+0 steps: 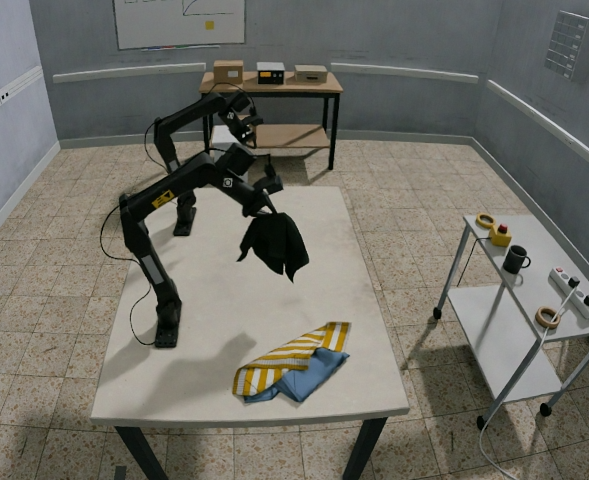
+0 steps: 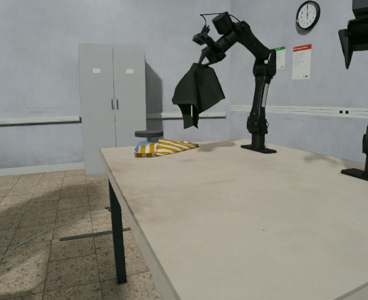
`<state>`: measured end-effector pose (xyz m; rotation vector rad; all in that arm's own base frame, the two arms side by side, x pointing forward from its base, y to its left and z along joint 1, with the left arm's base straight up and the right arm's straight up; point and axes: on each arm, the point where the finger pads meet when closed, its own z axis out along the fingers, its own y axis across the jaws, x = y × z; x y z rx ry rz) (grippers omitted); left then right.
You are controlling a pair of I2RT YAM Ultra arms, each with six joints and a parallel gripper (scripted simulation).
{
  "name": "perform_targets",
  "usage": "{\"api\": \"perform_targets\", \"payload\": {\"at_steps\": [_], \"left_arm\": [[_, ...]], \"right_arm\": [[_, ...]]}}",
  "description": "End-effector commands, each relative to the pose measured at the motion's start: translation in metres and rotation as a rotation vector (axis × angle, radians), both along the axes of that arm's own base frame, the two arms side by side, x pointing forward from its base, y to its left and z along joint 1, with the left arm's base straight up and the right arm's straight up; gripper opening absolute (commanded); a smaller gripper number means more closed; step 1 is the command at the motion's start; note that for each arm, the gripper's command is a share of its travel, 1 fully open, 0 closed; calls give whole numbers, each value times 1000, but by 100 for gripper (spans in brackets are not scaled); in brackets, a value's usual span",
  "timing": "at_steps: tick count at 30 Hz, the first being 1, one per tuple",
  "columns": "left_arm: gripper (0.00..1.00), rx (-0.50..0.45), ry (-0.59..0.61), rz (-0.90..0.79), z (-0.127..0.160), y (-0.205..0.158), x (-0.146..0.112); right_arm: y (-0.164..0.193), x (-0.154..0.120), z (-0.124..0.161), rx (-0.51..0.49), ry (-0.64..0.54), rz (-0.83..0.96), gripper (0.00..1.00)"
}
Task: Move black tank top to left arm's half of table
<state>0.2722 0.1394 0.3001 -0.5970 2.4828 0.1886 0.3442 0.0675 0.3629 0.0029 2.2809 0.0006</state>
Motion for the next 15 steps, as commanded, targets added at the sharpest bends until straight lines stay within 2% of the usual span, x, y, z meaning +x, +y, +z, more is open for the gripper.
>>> {"api": "perform_targets", "payload": {"at_steps": [1, 2, 8, 15], "left_arm": [[92, 23, -29, -6, 12, -1, -3], [92, 23, -29, -6, 12, -1, -3], [92, 23, -29, -6, 12, -1, -3], [92, 23, -29, -6, 12, -1, -3]], "right_arm": [[-3, 3, 22, 11, -71, -3, 0], [8, 10, 13, 13, -48, 1, 0], [14, 13, 16, 14, -65, -29, 0], [41, 23, 20, 8, -93, -52, 0]]}}
